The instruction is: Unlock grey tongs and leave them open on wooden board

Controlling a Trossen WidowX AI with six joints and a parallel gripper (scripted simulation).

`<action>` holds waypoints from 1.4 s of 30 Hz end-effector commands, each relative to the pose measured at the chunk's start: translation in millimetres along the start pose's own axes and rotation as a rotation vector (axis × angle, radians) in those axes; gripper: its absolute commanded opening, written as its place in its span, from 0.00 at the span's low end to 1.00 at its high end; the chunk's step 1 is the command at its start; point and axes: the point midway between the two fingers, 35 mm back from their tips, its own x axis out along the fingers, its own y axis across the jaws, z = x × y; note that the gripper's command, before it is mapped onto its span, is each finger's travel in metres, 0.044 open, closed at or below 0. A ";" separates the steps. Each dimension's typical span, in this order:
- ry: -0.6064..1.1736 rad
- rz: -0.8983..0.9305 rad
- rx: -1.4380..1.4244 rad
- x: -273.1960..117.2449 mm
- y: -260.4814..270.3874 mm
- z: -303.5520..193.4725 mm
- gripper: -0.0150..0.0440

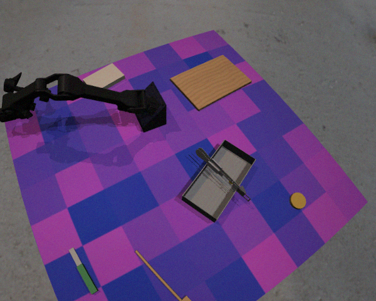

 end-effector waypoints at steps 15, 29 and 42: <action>-0.703 0.055 0.011 -214.2 69.8 96.0 1.00; -1.115 0.163 -0.033 -364.2 153.6 72.6 1.00; -1.431 0.224 -0.239 -491.1 267.3 -0.2 1.00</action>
